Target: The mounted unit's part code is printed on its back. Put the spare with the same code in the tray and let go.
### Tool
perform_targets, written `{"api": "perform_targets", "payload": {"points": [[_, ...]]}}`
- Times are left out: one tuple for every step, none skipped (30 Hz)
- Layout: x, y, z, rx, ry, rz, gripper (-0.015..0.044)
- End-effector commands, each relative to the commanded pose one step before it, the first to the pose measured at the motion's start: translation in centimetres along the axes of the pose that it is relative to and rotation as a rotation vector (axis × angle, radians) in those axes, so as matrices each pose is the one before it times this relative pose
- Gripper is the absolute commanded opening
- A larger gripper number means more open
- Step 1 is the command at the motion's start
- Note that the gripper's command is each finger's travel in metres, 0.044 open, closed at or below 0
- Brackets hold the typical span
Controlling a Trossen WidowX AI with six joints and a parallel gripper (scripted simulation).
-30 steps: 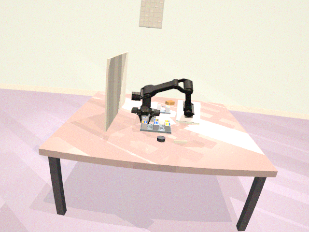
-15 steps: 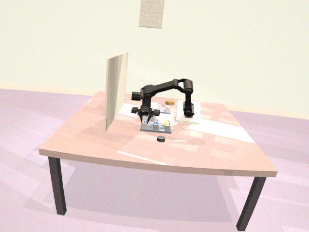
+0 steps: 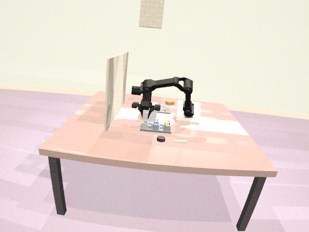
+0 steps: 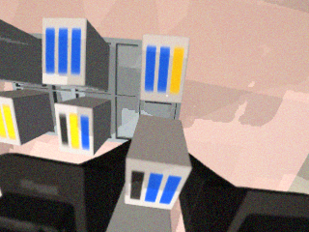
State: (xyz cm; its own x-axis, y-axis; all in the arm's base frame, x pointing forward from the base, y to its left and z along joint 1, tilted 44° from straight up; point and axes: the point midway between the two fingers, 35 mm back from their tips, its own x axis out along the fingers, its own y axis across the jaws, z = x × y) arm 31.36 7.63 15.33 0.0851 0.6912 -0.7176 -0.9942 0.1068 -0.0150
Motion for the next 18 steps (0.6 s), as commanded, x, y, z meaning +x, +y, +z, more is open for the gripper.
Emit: {"api": "perform_targets", "payload": {"points": [[-2.296, -0.167, 0.062, -0.0037, -0.00206, -0.00897, 0.0000], [-0.572, 0.054, 0.006, 0.0005, -0.00046, 0.00026, 0.0000], [-0.570, 0.066, 0.011, 0.0005, -0.00064, 0.00024, 0.0000], [-0.459, 0.061, 0.013, 0.0004, -0.00065, 0.00018, 0.0000], [-0.275, 0.040, 0.010, 0.0002, -0.00045, 0.00010, 0.0000], [-0.092, 0.014, 0.004, 0.0001, -0.00016, 0.00003, 0.0000], [0.000, 0.000, 0.000, 0.0000, 0.00000, 0.00000, 0.0000], [0.000, 0.000, 0.000, 0.0000, 0.00000, 0.00000, 0.0000], [0.000, 0.000, 0.000, 0.0000, 0.00000, 0.00000, 0.0000], [0.000, 0.000, 0.000, 0.0000, 0.00000, 0.00000, 0.0000], [0.000, 0.000, 0.000, 0.0000, 0.00000, 0.00000, 0.0000], [0.000, 0.000, 0.000, 0.0000, 0.00000, 0.00000, 0.0000], [0.000, 0.000, 0.000, 0.0000, 0.00000, 0.00000, 0.0000], [0.220, 0.159, -0.128, 0.0066, 0.00288, 0.00619, 0.0000], [-0.277, -0.025, 0.013, 0.0000, 0.00008, -0.00247, 0.0000], [-0.461, -0.036, 0.023, 0.0000, 0.00013, -0.00411, 0.0000], [-0.556, -0.035, 0.028, 0.0000, 0.00015, -0.00496, 0.0000], [-0.556, -0.026, 0.029, 0.0000, 0.00015, -0.00495, 0.0000]]}}
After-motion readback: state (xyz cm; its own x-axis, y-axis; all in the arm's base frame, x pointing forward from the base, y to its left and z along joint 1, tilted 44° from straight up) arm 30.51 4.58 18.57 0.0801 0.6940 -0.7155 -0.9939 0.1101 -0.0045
